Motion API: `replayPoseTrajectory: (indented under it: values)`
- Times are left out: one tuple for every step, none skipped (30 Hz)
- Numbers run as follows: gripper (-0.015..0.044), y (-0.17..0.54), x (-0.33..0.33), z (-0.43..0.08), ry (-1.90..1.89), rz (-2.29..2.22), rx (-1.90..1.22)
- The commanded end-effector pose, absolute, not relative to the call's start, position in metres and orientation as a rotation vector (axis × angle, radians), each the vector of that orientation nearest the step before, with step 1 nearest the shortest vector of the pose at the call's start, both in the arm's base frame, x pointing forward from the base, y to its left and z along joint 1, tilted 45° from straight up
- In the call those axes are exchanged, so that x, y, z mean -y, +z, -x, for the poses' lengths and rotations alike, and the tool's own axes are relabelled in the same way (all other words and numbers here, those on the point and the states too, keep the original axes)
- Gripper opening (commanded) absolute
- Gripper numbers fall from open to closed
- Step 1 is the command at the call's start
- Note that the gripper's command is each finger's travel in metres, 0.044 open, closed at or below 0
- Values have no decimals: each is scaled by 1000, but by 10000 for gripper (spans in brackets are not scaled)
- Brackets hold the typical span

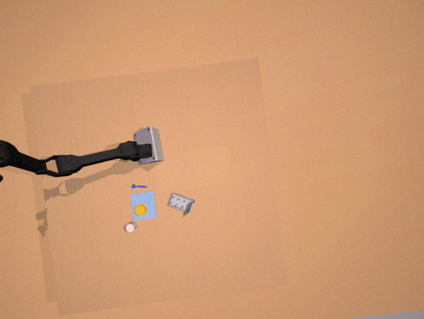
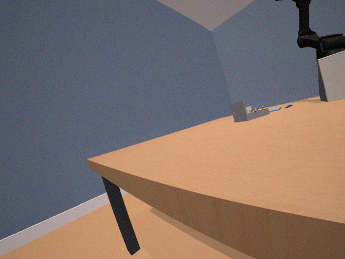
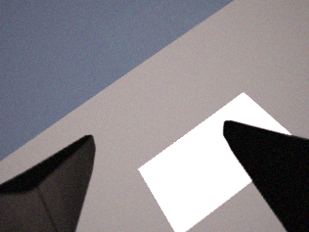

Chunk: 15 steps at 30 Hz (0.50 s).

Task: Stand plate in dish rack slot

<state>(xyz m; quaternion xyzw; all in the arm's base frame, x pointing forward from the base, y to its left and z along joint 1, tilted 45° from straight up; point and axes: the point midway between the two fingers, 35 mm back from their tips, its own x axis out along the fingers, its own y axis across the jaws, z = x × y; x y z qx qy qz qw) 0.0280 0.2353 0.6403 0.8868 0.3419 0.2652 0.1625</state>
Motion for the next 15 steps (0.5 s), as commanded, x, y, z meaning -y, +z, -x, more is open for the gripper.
replayPoseTrajectory:
  values:
    - [400,631,-247,-31,764,-2454,-908]
    - [400,629,-250,-33,763,-2433,-886]
    - [400,627,-253,-34,763,-2410,-864]
    - [400,624,-257,-36,761,-2387,-841]
    - [400,621,-260,-38,760,-2364,-820]
    - [400,619,-263,-40,757,-2340,-798]
    - [400,616,-266,-42,755,-2317,-777]
    - [400,613,-269,-45,751,-2293,-756]
    - [400,611,-272,-47,748,-2270,-736]
    - [400,608,-274,-50,744,-2246,-716]
    - [400,605,-277,-52,739,-2222,-697]
    - [400,602,-280,-55,734,-2194,-676]
    - [400,598,-284,-57,728,-2166,-656]
    - [400,595,-287,-60,721,-2137,-637]
    - [400,591,-290,-63,715,-2109,-617]
